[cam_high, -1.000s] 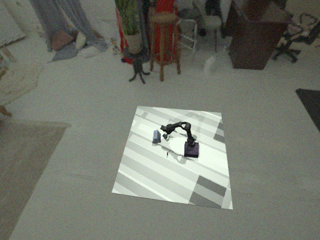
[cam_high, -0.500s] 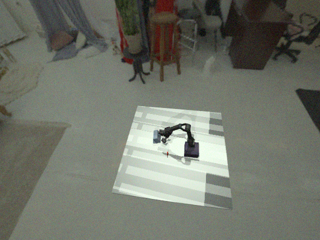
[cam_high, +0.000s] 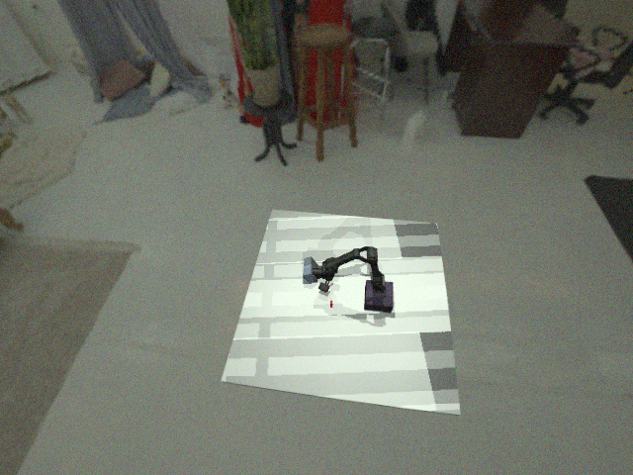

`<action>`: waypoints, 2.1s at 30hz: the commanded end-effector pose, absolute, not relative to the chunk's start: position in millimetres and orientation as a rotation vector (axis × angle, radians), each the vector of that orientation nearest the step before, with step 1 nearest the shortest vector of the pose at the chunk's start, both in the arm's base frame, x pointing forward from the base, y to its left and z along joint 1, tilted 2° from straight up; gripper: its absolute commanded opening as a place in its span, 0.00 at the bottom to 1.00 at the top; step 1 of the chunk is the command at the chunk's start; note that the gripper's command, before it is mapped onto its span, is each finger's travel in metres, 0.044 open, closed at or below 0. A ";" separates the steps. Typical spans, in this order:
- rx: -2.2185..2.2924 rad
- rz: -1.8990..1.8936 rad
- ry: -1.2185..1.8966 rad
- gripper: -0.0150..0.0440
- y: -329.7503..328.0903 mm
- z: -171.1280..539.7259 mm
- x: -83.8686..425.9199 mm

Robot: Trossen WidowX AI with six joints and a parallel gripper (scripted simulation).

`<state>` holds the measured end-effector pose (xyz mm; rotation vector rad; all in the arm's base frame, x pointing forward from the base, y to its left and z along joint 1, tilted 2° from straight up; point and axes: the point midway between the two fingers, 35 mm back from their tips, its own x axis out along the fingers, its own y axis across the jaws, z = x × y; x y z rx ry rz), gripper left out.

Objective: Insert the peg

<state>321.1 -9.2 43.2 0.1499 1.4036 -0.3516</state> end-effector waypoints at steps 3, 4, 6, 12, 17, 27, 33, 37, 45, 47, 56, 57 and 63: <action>0.134 -0.271 1.422 1.00 22.7 48.6 320.4; 0.131 -0.259 1.426 1.00 27.4 49.2 319.7; 0.123 -0.235 1.433 1.00 36.7 50.3 318.1; 0.101 -0.167 1.455 1.00 63.9 53.7 311.8; 0.082 -0.112 1.474 1.00 85.9 56.6 304.8; 0.047 -0.022 1.508 1.00 120.1 61.8 289.2; 0.047 -0.022 1.508 1.00 120.1 59.1 289.7; 0.047 -0.022 1.508 1.00 120.5 53.0 290.6; 0.047 -0.022 1.508 1.00 120.9 39.8 292.1; 0.047 -0.022 1.508 1.00 121.0 36.5 292.4; 0.047 -0.022 1.508 1.00 121.2 21.8 293.2; 0.047 -0.022 1.508 1.00 121.2 20.2 293.2; 0.047 -0.022 1.508 1.00 121.1 10.5 293.3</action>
